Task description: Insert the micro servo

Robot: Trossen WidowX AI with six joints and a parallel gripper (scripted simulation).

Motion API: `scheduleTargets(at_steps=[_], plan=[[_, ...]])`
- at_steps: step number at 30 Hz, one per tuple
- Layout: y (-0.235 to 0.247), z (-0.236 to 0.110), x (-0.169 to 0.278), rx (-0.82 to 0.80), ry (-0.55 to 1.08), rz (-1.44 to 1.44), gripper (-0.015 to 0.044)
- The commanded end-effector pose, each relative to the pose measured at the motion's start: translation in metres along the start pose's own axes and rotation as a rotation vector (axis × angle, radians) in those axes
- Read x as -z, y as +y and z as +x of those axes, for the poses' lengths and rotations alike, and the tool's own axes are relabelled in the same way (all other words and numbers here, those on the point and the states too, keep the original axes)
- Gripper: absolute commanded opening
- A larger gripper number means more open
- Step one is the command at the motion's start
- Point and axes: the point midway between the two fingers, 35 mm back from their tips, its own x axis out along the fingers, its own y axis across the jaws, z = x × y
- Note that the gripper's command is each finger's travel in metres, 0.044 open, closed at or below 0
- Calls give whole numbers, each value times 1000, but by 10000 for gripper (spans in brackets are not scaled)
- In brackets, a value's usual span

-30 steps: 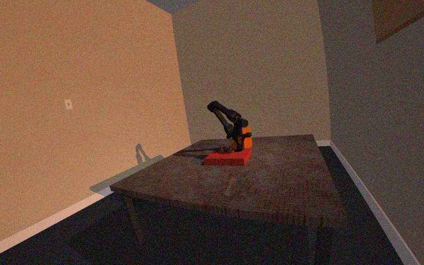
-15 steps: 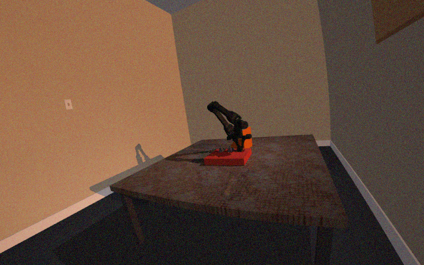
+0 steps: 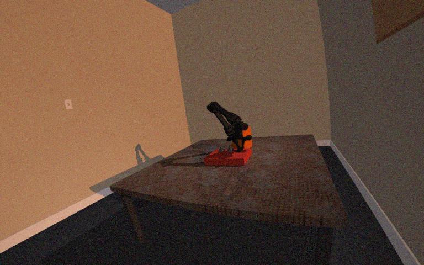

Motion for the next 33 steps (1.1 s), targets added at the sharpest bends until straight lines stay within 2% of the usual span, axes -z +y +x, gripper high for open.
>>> scheduleTargets(at_steps=[1, 5, 8, 13, 21, 24, 30, 33], plan=[[0, 0, 0, 2, -4, -5, 79], [0, 0, 0, 2, -4, -5, 184], [0, -3, 0, 2, -4, -5, 187], [-2, -34, 4, 1, -3, -6, 187], [-3, -35, 5, 1, -3, -6, 187], [0, -37, -3, 9, -1, -14, 266], [6, -67, -52, -1, -5, -4, 424], [5, -83, -79, -1, -6, -3, 440]])
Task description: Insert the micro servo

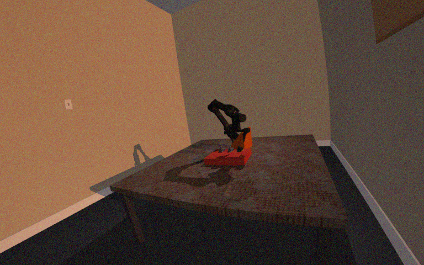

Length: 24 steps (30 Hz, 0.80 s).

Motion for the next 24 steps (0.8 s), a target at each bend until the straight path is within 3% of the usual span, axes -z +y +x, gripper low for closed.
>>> scheduleTargets(at_steps=[1, 9, 15, 24], plan=[[-1, -21, -38, 3, -4, -2, 440], [-5, -36, -59, 3, -5, 0, 440], [-8, -81, -49, -7, -7, 14, 440], [-8, -81, -49, -7, -7, 14, 440]])
